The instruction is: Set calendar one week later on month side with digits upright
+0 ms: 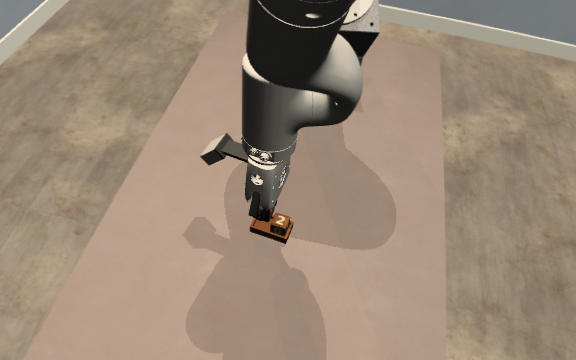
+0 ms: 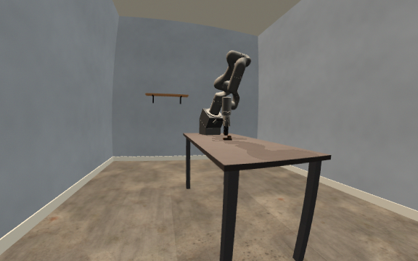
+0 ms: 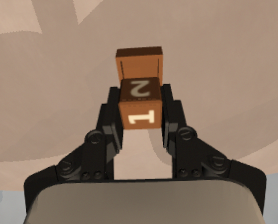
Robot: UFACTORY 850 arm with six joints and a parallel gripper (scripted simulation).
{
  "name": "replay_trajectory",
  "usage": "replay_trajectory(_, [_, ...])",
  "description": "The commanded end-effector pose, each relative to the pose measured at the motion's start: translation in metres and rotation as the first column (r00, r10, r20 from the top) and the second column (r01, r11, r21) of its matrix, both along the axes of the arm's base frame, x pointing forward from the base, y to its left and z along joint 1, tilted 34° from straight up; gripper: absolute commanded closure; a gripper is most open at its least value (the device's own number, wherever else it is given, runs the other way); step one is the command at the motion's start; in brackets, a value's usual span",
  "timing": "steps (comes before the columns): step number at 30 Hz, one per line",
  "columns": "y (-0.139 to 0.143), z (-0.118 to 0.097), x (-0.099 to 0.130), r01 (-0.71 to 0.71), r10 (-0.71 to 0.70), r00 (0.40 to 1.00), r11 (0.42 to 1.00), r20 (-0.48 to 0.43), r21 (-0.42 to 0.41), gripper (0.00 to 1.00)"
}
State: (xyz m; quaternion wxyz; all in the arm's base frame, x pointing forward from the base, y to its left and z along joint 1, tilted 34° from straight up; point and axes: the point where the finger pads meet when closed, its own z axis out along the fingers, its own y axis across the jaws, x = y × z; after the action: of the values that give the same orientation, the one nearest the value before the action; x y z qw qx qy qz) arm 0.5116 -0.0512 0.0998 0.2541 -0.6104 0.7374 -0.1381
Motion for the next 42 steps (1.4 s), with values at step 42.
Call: replay_trajectory(42, [0.038, 0.065, -0.023, 0.495, -0.476, 0.868, 0.816, -0.139, 0.298, 0.73])
